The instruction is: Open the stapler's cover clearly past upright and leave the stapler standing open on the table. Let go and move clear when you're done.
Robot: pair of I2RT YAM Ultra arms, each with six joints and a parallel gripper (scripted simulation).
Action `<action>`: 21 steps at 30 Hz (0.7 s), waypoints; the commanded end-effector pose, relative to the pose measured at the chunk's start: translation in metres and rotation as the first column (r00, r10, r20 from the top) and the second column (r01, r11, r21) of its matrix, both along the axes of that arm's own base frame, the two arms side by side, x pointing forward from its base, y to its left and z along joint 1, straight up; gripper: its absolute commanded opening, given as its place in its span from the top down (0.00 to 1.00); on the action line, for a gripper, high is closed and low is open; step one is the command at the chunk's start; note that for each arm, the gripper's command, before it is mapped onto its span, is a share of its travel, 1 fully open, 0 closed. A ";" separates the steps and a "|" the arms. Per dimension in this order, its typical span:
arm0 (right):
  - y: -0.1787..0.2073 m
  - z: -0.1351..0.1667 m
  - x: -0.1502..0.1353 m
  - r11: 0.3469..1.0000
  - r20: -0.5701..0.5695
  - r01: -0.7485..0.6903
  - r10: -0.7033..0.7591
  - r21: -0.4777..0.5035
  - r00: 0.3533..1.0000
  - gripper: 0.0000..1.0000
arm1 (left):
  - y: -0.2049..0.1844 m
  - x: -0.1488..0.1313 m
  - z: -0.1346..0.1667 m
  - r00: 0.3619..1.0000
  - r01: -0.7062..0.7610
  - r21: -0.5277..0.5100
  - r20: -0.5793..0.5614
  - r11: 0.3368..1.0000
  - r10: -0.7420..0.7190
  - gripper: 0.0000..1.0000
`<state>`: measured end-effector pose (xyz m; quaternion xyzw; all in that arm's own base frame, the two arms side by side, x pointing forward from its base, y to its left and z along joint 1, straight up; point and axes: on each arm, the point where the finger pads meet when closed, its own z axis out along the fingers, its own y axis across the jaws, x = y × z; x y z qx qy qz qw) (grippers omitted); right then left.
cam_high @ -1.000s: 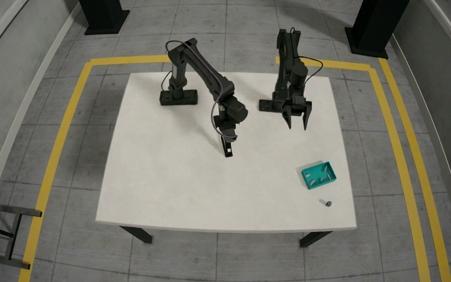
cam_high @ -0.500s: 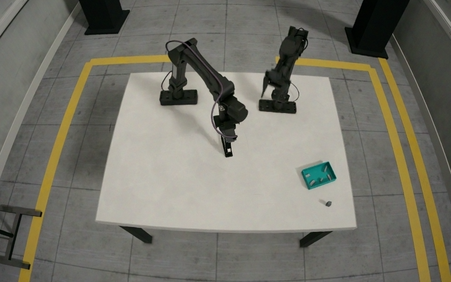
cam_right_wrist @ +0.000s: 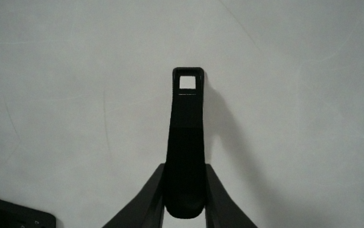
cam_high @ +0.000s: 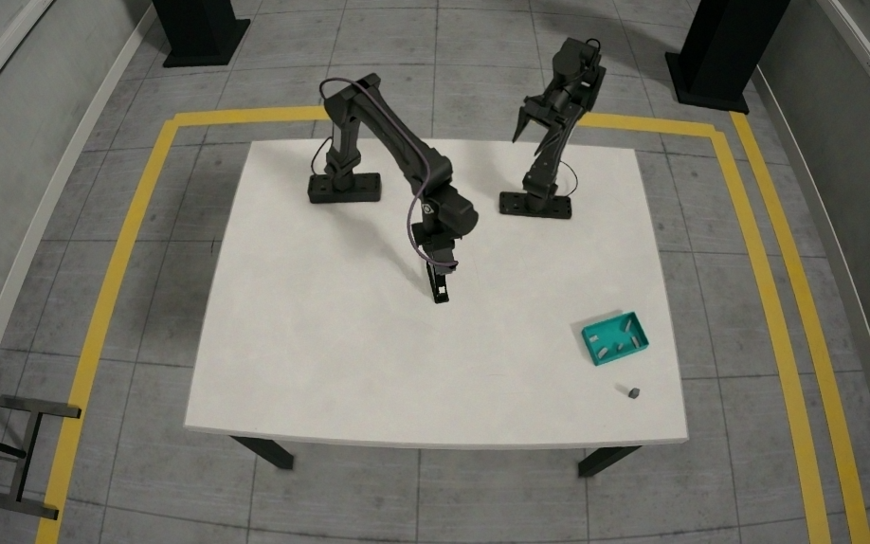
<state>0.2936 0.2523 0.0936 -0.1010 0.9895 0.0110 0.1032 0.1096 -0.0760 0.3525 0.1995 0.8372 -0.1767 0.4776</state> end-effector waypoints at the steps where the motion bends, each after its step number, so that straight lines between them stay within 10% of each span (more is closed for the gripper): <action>1: 0.001 0.007 0.002 1.000 0.005 0.002 -0.002 0.013 1.000 0.83 | 0.012 -0.028 -0.012 0.996 0.045 0.013 -0.071 0.999 -0.044 0.45; 21: 0.001 0.007 0.002 1.000 0.005 0.002 -0.002 0.013 1.000 0.83 | 0.003 -0.054 -0.010 0.957 0.284 -0.002 -0.061 0.959 -0.284 0.45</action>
